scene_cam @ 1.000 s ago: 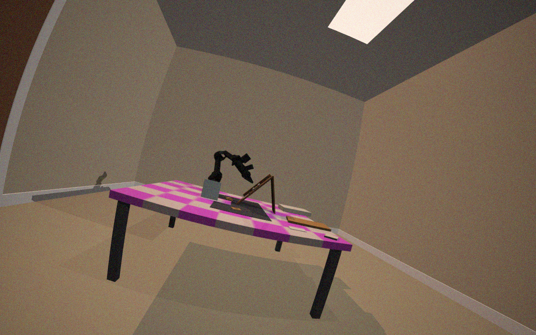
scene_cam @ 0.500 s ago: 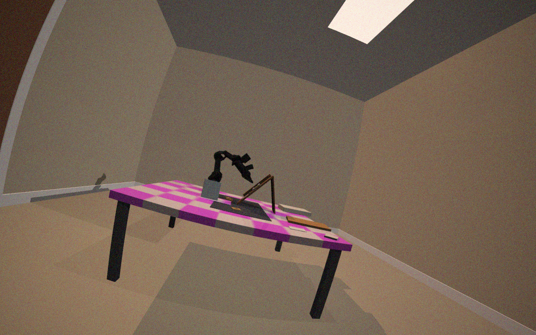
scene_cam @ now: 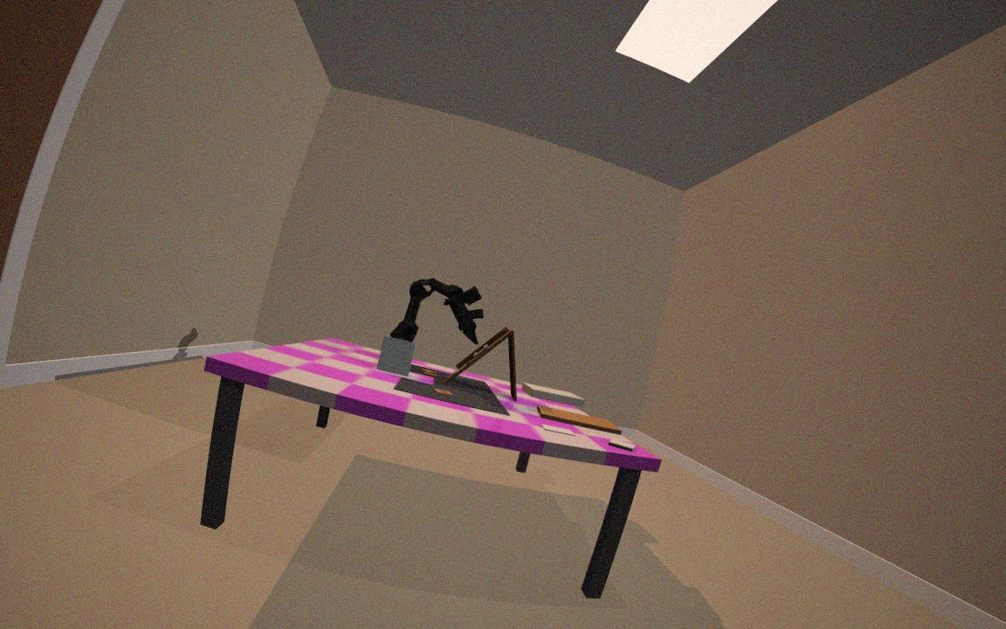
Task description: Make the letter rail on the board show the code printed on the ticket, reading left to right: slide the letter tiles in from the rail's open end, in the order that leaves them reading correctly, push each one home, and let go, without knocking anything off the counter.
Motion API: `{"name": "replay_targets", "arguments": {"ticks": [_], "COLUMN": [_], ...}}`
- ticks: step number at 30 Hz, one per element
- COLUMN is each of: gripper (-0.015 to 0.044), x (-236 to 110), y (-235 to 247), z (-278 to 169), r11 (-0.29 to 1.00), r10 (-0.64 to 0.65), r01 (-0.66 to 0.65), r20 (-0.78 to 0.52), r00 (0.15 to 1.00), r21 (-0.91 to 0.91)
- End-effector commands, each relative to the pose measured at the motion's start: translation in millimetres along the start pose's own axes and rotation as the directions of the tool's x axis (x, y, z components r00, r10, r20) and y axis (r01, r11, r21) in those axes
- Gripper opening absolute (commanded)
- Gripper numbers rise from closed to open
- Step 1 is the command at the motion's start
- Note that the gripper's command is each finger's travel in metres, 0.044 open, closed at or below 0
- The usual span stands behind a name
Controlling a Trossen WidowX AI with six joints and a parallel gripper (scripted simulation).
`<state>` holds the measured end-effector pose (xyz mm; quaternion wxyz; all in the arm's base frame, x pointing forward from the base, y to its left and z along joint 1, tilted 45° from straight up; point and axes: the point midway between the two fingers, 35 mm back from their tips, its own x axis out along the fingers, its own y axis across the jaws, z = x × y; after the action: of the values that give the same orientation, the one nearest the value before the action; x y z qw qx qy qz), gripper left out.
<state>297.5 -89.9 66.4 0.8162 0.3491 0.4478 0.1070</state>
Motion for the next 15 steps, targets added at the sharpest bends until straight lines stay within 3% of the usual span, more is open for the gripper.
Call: {"name": "replay_targets", "arguments": {"ticks": [1,9,15], "gripper": [0.0000,0.0000,0.0000], "x": [5.4,8.8,8.7], "y": [-9.6,-18.1,-19.4], "z": [7.6,12.7,12.9], "r11": [1.000,0.999,0.999], "r10": [-0.017,0.019,0.025], "r01": [0.016,-0.033,-0.042], "r20": [-0.163,-0.464,-0.487], "r00": [0.986,0.886,0.873], "r21": [-0.008,-0.022,-0.022]}}
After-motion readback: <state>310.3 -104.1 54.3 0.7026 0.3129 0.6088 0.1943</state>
